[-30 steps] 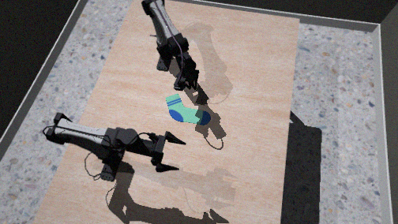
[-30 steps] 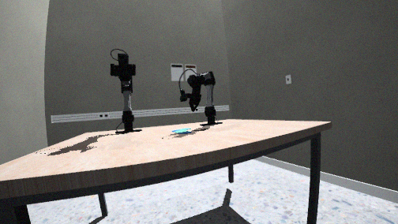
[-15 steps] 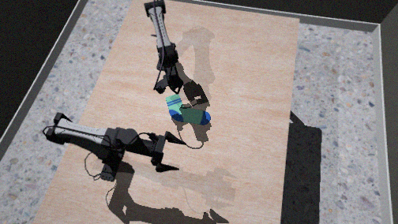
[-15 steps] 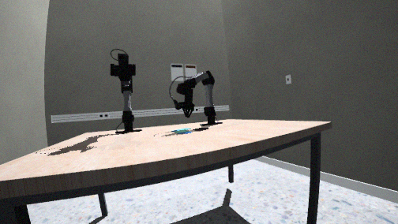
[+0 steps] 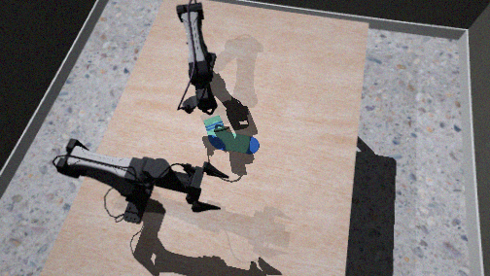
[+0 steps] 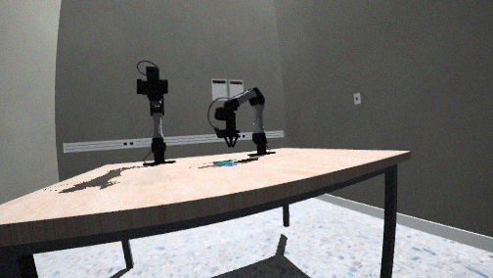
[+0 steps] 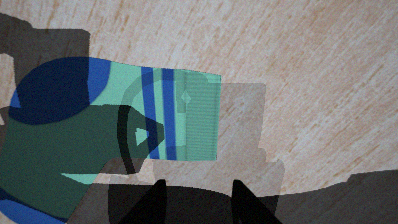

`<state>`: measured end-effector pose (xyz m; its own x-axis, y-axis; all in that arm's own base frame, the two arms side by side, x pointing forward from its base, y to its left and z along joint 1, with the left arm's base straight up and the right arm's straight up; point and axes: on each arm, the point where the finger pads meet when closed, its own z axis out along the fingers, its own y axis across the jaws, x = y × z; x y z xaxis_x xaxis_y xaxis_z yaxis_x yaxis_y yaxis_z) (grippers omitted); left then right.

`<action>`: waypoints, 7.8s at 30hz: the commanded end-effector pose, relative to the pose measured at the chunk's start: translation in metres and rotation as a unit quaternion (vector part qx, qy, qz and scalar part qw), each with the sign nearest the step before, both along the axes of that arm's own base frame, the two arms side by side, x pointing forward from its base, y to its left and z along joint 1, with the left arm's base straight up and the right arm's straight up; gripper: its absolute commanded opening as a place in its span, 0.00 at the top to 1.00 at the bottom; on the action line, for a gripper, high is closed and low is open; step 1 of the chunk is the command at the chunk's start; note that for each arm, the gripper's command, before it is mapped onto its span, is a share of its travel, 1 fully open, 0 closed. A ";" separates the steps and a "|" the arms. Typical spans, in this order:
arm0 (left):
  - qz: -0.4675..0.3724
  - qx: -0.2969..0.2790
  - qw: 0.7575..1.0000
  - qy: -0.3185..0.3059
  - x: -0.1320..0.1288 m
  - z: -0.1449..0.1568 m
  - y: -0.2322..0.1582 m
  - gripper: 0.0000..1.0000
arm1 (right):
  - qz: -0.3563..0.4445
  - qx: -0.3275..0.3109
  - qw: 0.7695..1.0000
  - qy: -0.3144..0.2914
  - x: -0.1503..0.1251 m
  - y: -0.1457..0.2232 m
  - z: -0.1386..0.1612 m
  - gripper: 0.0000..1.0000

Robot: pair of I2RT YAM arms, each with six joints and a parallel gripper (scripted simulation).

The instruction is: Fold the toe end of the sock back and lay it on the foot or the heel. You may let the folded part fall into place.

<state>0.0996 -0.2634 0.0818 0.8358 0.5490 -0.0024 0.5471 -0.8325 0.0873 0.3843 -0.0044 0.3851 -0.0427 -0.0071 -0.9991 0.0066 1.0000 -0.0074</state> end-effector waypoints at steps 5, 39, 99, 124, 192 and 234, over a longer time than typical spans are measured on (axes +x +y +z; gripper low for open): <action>-0.004 -0.023 1.000 -0.001 0.003 0.011 -0.012 0.67 | 0.000 -0.001 1.000 -0.017 -0.003 0.000 0.014 0.00; 0.002 -0.005 1.000 0.003 0.003 -0.058 -0.002 0.67 | 0.000 -0.001 1.000 -0.017 -0.003 0.000 0.014 0.00; 0.005 -0.009 1.000 -0.018 0.006 -0.087 0.000 0.84 | 0.000 -0.001 1.000 -0.017 -0.003 0.000 0.014 0.00; -0.002 -0.032 0.999 -0.037 0.010 -0.093 -0.003 0.97 | 0.000 -0.001 1.000 -0.017 -0.003 0.000 0.014 0.00; 0.008 -0.052 0.998 -0.040 -0.036 -0.036 0.029 0.97 | 0.000 -0.001 1.000 -0.017 -0.003 0.000 0.014 0.00; -0.006 -0.061 0.998 -0.035 -0.068 -0.057 0.047 0.97 | 0.000 -0.001 1.000 -0.017 -0.003 0.000 0.014 0.00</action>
<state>0.0291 -0.2061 0.0254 0.8406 0.5416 0.0054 0.5308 -0.8258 0.1904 0.3843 -0.0044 0.3851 -0.0427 -0.0071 -0.9991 0.0066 1.0000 -0.0074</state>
